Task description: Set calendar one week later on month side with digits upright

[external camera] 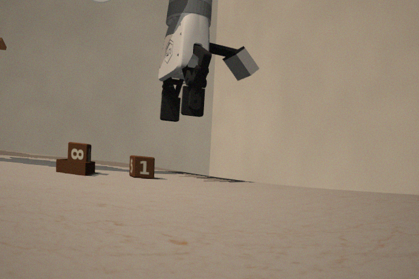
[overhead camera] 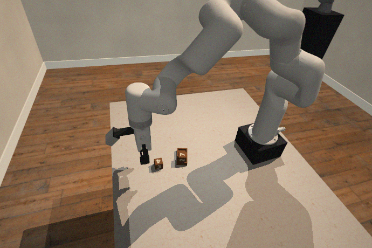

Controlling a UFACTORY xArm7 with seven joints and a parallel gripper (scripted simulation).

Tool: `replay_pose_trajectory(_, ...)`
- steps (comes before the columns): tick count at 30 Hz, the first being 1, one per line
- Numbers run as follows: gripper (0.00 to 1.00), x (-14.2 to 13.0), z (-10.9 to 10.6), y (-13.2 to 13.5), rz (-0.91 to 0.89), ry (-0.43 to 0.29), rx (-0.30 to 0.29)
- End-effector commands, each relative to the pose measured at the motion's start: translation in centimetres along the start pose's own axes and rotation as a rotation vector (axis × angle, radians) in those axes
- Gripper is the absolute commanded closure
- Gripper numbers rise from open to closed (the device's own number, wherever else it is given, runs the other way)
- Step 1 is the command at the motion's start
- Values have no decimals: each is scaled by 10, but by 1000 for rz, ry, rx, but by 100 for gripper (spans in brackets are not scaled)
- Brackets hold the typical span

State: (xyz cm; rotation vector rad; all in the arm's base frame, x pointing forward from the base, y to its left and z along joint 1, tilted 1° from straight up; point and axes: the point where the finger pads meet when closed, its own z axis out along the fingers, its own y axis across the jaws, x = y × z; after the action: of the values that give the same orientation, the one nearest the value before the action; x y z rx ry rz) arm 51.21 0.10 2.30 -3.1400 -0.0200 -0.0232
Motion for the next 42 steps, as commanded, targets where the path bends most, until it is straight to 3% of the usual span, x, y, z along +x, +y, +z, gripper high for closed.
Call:
replay_pose_trajectory(1, 0, -10, -4, 0, 4, 5, -1)
replay_pose_trajectory(3, 0, -32, -6, 0, 11, 5, -1)
replay_pose_trajectory(9, 0, -56, -7, -1, 17, 5, 1)
replay_pose_trajectory(10, 51, -56, -7, -1, 17, 5, 1)
replay_pose_trajectory(42, 51, -56, -7, -1, 17, 5, 1)
